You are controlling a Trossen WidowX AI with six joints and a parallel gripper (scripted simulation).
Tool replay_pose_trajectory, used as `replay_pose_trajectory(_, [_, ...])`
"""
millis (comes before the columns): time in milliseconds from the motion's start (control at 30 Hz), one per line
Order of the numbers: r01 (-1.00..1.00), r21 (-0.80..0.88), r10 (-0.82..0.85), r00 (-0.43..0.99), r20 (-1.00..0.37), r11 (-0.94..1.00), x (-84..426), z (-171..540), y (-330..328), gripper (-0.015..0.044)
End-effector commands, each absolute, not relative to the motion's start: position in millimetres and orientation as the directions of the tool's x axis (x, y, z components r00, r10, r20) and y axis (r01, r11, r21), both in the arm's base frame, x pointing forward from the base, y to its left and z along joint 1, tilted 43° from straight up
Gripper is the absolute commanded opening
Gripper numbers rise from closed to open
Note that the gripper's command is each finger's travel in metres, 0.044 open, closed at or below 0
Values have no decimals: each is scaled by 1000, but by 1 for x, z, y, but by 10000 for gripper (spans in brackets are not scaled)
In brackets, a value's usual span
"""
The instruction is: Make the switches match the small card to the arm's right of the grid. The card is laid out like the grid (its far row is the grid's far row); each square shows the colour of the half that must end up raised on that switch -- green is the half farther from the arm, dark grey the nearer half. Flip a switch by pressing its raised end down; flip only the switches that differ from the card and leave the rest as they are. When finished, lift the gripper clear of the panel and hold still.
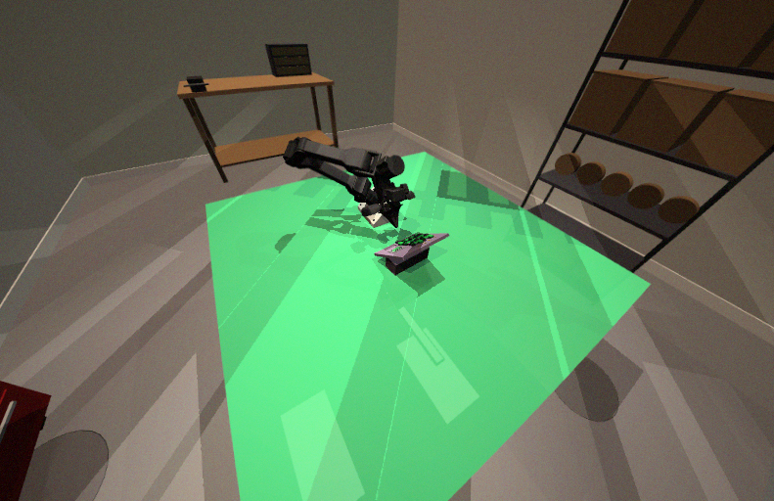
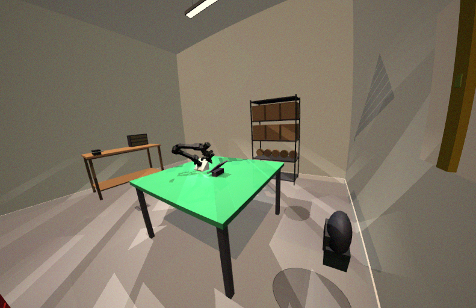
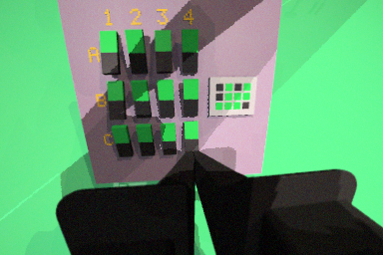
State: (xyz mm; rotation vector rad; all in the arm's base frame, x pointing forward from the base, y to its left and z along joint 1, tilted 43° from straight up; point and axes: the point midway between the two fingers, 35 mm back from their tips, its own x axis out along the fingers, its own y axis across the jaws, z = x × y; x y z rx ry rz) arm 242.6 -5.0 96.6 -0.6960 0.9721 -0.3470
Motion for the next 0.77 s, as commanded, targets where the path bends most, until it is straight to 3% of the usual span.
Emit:
replay_pose_trajectory(0, [-21, -679, -562, 541, -625, 734, 237, 107, -1, 0])
replay_pose_trajectory(267, [-20, -677, -560, 542, -626, 736, 258, 100, 39, 0])
replay_pose_trajectory(733, [-20, -677, -561, 542, -626, 736, 259, 100, 40, 0])
